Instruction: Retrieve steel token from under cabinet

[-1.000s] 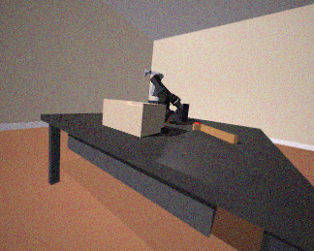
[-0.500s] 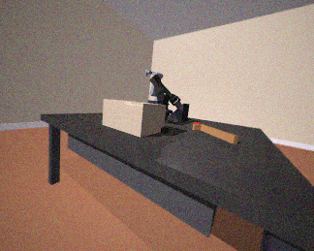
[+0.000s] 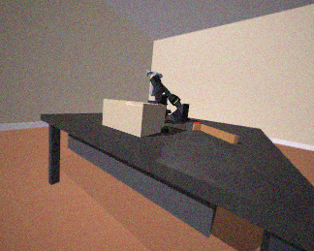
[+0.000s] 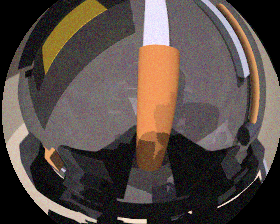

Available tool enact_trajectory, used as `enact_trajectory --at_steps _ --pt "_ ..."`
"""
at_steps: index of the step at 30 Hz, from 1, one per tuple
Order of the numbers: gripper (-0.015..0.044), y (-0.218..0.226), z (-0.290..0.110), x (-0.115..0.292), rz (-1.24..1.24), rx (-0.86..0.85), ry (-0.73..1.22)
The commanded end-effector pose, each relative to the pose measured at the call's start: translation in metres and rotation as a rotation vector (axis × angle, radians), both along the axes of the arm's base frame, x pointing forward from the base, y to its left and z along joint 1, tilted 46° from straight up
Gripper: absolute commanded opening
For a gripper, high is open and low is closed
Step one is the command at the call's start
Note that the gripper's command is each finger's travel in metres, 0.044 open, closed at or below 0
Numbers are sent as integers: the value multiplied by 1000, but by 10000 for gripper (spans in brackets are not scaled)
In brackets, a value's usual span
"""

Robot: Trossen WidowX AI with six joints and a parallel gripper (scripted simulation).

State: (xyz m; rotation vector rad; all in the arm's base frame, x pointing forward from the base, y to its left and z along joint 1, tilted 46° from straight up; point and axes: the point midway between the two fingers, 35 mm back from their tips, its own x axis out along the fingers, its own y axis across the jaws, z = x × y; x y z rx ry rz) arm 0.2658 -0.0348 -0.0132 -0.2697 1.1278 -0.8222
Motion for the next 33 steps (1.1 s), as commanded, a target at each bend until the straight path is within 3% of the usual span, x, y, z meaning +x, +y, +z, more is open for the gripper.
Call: enact_trajectory --at_steps 1,33 --pt "0 -3 5 0 -2 1 -11" --pt "0 -25 27 -3 -2 -1 -11"
